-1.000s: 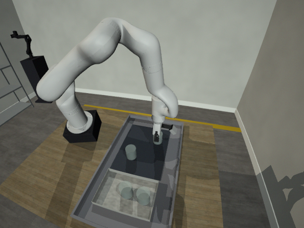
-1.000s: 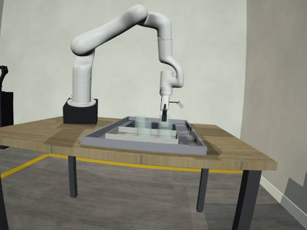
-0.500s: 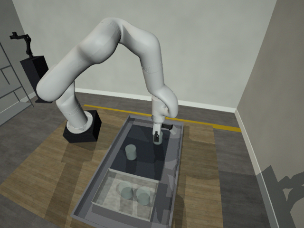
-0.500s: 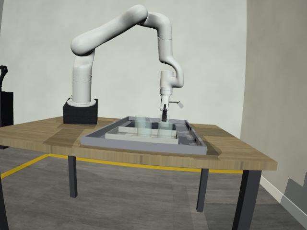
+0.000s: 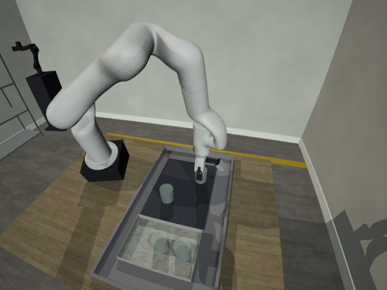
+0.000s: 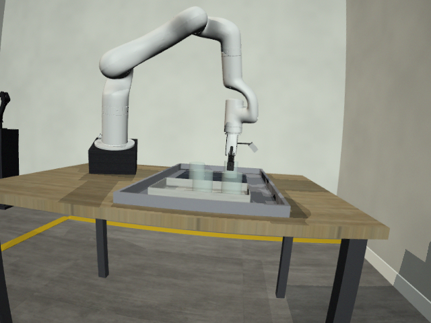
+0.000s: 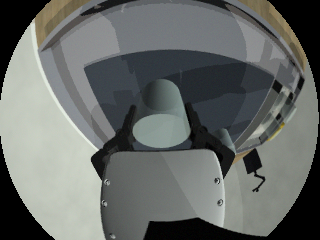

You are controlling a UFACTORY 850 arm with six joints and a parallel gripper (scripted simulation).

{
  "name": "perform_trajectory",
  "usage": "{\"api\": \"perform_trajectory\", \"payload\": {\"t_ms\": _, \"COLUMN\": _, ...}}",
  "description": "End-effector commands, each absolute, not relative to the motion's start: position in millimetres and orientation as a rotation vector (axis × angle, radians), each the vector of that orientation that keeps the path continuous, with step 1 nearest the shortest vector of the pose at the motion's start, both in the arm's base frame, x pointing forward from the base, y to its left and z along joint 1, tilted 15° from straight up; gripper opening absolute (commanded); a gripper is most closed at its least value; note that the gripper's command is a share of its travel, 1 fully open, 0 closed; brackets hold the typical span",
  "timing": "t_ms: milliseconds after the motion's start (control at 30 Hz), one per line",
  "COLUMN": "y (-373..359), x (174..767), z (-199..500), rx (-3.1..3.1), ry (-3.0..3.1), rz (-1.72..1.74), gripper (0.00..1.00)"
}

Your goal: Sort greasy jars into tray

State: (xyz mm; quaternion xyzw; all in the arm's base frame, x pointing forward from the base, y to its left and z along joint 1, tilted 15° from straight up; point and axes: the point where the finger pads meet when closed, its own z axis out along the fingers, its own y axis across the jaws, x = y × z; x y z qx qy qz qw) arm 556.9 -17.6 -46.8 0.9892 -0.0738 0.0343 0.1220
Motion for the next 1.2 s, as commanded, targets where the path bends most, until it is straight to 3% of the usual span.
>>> {"api": "perform_trajectory", "payload": {"t_ms": 0, "y": -17, "x": 558, "z": -46, "rx": 2.887, "ry": -0.215, "rz": 0.103, "gripper": 0.68}}
{"api": "perform_trajectory", "payload": {"t_ms": 167, "y": -17, "x": 558, "z": -46, "rx": 2.887, "ry": -0.215, "rz": 0.103, "gripper": 0.68}}
{"api": "perform_trajectory", "payload": {"t_ms": 200, "y": -17, "x": 558, "z": -46, "rx": 2.887, "ry": -0.215, "rz": 0.103, "gripper": 0.00}}
{"api": "perform_trajectory", "payload": {"t_ms": 1167, "y": -8, "x": 556, "z": -10, "rx": 2.887, "ry": -0.215, "rz": 0.103, "gripper": 0.00}}
